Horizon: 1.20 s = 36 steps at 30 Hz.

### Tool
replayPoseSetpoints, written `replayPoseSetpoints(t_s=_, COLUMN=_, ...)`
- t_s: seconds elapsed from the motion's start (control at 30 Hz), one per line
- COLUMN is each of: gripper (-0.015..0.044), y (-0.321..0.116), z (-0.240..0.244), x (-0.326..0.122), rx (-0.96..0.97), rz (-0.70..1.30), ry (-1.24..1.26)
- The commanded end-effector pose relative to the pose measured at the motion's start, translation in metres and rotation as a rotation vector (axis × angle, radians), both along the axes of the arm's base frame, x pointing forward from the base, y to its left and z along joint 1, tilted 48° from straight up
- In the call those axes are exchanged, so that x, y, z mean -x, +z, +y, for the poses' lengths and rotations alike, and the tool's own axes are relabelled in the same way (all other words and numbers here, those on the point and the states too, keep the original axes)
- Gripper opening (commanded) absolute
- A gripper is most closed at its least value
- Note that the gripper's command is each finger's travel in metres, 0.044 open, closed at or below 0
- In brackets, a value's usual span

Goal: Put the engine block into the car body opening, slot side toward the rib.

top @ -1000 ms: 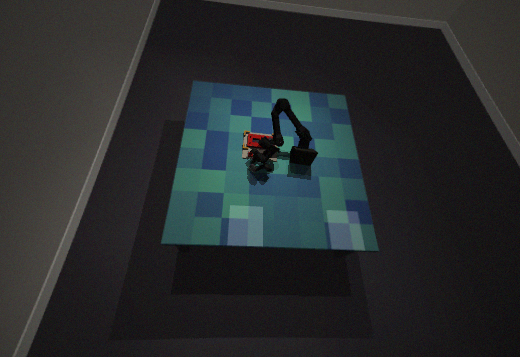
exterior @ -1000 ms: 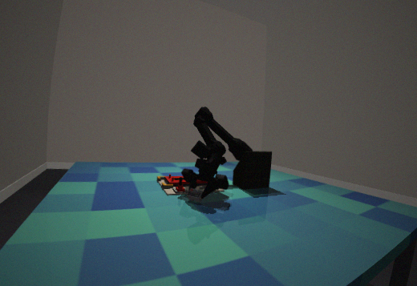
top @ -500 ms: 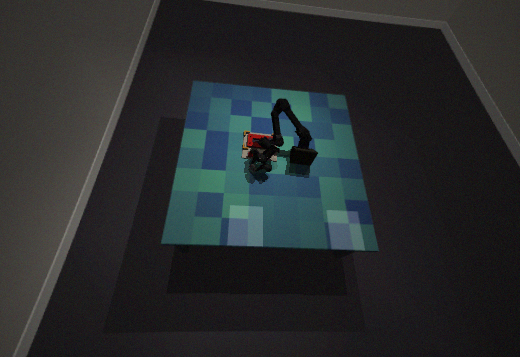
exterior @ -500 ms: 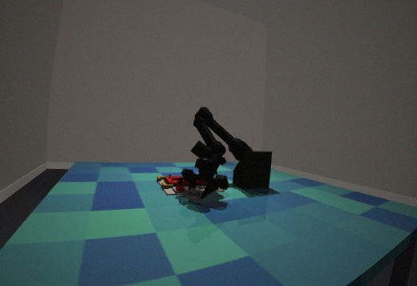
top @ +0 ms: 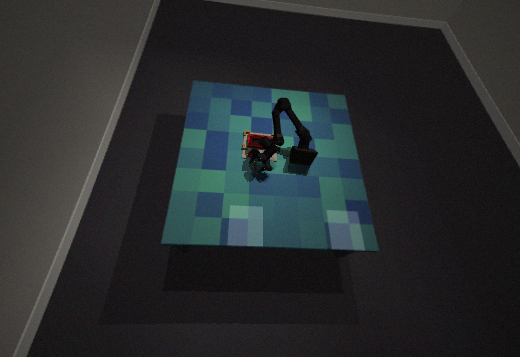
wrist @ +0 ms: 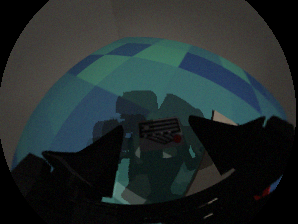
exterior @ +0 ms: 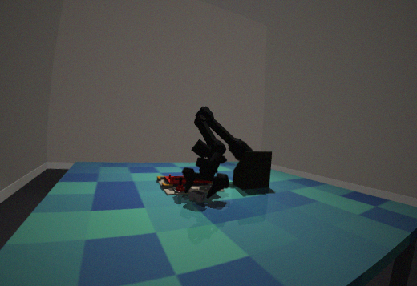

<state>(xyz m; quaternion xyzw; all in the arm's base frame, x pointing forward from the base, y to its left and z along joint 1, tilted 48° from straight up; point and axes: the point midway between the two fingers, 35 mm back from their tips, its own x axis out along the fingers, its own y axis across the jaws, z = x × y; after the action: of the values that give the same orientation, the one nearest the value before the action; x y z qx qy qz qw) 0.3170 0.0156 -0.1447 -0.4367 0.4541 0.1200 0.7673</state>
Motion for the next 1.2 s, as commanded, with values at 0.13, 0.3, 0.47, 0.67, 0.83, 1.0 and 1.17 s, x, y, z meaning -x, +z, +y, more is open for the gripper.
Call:
replayPoseSetpoints(t_s=0.13, gripper=0.044, y=0.024, z=0.008, x=0.014, rx=0.003, rz=0.002, ry=-0.008)
replayPoseSetpoints(t_s=0.3, gripper=0.044, y=0.032, z=0.011, x=0.019, rx=0.003, rz=0.003, ry=-0.008)
replayPoseSetpoints(t_s=0.47, gripper=0.044, y=0.03, z=0.012, x=0.016, rx=0.0, rz=-0.001, ry=0.002)
replayPoseSetpoints(t_s=0.67, gripper=0.044, y=0.03, z=0.012, x=0.016, rx=0.0, rz=-0.001, ry=0.002)
replayPoseSetpoints(t_s=0.83, gripper=0.044, y=0.03, z=0.012, x=0.016, rx=0.0, rz=-0.001, ry=0.002)
replayPoseSetpoints(t_s=1.0, gripper=0.044, y=0.03, z=0.012, x=0.016, rx=0.0, rz=-0.001, ry=0.002)
replayPoseSetpoints(t_s=1.17, gripper=0.044, y=0.024, z=0.011, x=0.011, rx=-0.044, rz=0.017, ry=-0.108)
